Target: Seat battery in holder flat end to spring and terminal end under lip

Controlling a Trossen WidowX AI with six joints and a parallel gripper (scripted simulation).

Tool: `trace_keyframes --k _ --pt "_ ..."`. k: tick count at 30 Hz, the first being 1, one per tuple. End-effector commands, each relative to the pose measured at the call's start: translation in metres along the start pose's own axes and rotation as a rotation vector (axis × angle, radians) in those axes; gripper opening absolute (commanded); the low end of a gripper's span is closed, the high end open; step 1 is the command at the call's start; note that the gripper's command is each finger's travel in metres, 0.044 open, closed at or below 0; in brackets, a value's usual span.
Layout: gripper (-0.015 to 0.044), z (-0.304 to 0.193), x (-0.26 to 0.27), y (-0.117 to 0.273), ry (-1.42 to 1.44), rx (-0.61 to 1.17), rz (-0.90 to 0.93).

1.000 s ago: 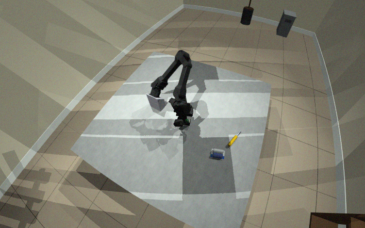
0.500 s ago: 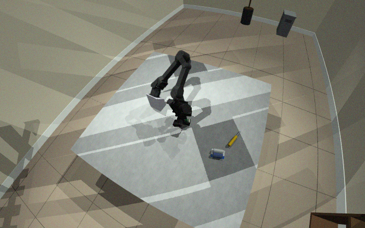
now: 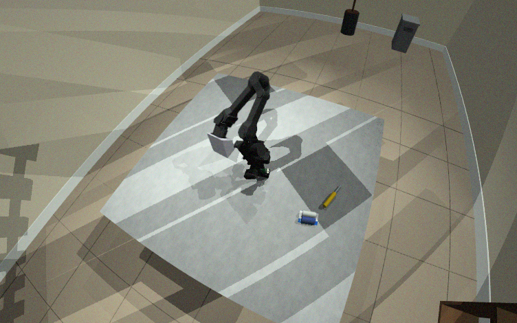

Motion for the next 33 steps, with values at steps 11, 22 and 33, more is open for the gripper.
trace_keyframes --k 11,22,33 --pt "0.0086 -0.004 0.008 -0.002 -0.005 0.000 -0.012" --pt "0.0086 -0.012 0.010 -0.001 -0.006 0.013 -0.023" --pt "0.0086 -0.020 0.010 0.003 -0.007 0.015 -0.027"
Point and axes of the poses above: the point midway between the two fingers, 35 mm back from their tips, its own y axis back along the fingers, its own x axis across the jaws, z = x × y, the point moved 9 cm from there along y, back along the fingers, and after that the axes turned 4 degrees about y, right-handed, at the moved point
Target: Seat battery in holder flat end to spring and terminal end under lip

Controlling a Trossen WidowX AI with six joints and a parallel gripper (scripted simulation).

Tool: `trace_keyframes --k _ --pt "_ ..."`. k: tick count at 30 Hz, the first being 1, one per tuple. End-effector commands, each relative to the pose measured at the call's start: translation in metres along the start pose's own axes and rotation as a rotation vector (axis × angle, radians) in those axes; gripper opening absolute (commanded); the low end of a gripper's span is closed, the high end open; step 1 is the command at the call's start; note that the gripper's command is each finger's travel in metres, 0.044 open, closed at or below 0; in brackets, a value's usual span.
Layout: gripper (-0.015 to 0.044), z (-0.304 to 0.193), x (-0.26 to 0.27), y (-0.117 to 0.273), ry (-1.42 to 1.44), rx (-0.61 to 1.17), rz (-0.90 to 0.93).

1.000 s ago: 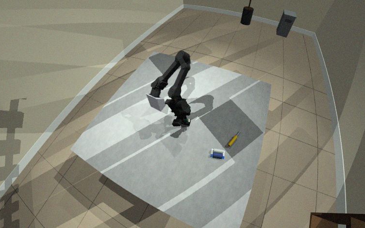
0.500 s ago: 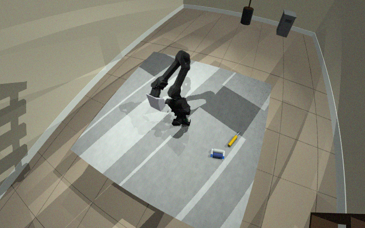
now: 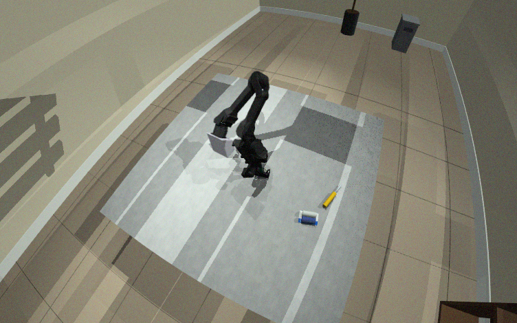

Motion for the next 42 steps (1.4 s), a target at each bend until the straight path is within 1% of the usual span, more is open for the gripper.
trace_keyframes --k 1,10,42 --pt "0.0086 -0.006 0.001 0.002 -0.006 0.006 -0.001" --pt "0.0086 -0.010 0.001 0.004 -0.006 0.010 -0.006" --pt "0.0086 0.013 -0.007 -0.010 0.007 0.184 -0.013"
Point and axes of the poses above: the point midway between the two fingers, 35 mm back from their tips, its own y axis back along the fingers, its own x axis across the jaws, z = x × y, the point moved 9 cm from there along y, back along the fingers, and after that the axes turned 4 degrees about y, right-handed, at the moved point
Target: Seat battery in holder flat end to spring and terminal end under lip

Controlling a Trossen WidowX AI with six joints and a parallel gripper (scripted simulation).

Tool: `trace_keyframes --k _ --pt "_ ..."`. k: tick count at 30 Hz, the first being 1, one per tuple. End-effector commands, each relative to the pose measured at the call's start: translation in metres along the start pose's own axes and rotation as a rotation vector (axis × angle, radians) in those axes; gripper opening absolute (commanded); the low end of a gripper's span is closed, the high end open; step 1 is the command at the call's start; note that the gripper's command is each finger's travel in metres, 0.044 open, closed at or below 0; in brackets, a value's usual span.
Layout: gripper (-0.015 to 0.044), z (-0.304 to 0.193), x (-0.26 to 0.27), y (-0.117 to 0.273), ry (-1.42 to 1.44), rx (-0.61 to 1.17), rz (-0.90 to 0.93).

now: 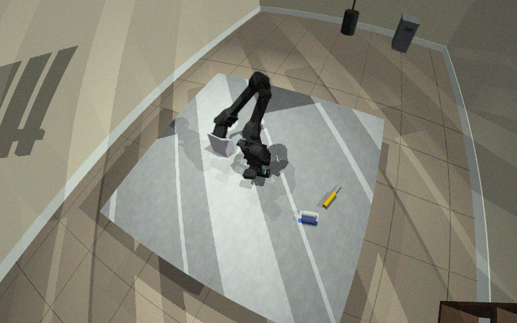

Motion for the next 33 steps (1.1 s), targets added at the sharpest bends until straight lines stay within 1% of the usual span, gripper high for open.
trace_keyframes --k 1,33 --pt "0.0086 0.002 -0.003 -0.002 0.011 0.043 -0.026" --pt "0.0086 0.023 0.001 -0.007 0.035 0.245 0.002"
Point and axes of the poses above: the point midway between the two fingers, 35 mm back from their tips, its own y axis back along the fingers, its own x axis across the jaws, z = x × y, the point moved 9 cm from there along y, back along the fingers, and after that the axes turned 4 degrees about y, right-handed, at the moved point
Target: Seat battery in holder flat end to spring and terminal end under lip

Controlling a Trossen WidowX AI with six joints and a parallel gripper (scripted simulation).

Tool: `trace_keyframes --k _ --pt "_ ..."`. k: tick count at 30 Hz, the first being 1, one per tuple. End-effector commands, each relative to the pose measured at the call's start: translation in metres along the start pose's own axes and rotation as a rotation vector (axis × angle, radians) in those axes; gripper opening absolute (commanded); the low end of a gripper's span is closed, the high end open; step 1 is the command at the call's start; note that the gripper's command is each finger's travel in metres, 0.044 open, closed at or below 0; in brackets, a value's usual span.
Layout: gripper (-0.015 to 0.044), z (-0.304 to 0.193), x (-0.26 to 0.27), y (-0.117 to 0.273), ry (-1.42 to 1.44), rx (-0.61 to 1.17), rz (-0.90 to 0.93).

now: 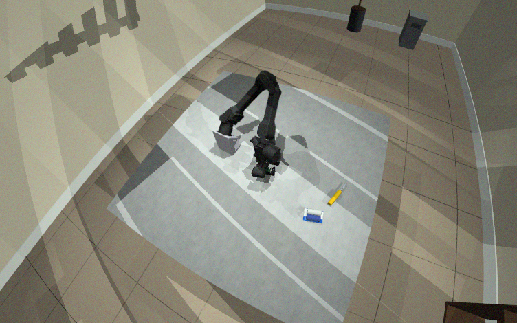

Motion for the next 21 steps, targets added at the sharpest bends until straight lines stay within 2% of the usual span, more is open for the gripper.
trace_keyframes --k 1,21 --pt "0.0086 0.000 0.001 -0.003 0.000 0.052 -0.002" --pt "0.0086 0.015 0.006 -0.006 0.010 0.195 0.002"
Point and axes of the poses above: the point midway between the two fingers, 35 mm back from their tips, its own y axis back along the fingers, its own x axis across the jaws, z = x × y, the point moved 9 cm from there along y, back along the fingers, and after that the axes turned 4 degrees about y, right-handed, at the moved point
